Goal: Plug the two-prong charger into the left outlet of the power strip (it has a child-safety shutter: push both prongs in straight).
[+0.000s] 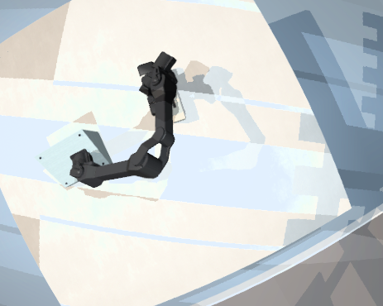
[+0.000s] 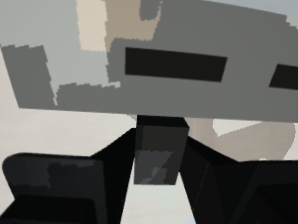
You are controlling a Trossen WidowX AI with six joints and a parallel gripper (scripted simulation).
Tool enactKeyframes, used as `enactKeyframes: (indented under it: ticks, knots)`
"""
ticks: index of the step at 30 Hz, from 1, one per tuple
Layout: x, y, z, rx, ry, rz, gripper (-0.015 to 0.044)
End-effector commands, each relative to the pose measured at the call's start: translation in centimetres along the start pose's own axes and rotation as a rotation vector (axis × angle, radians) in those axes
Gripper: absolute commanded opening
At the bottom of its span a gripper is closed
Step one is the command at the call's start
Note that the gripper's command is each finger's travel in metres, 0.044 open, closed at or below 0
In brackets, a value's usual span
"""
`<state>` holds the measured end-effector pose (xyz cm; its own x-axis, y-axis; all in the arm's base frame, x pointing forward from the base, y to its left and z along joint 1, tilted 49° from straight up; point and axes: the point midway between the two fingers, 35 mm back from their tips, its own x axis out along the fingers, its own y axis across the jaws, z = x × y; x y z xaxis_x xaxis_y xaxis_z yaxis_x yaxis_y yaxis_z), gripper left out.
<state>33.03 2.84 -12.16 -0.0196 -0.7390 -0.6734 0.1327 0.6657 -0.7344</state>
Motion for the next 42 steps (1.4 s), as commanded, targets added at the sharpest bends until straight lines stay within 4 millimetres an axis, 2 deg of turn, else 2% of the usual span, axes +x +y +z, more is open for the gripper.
enactKeyframes:
  ticks: [1,42]
  knots:
    - [-0.1,0.0,0.3,-0.004,-0.003,-0.002,0.0000]
    - [-0.1,0.0,1.7,-0.004,-0.003,-0.002,0.0000]
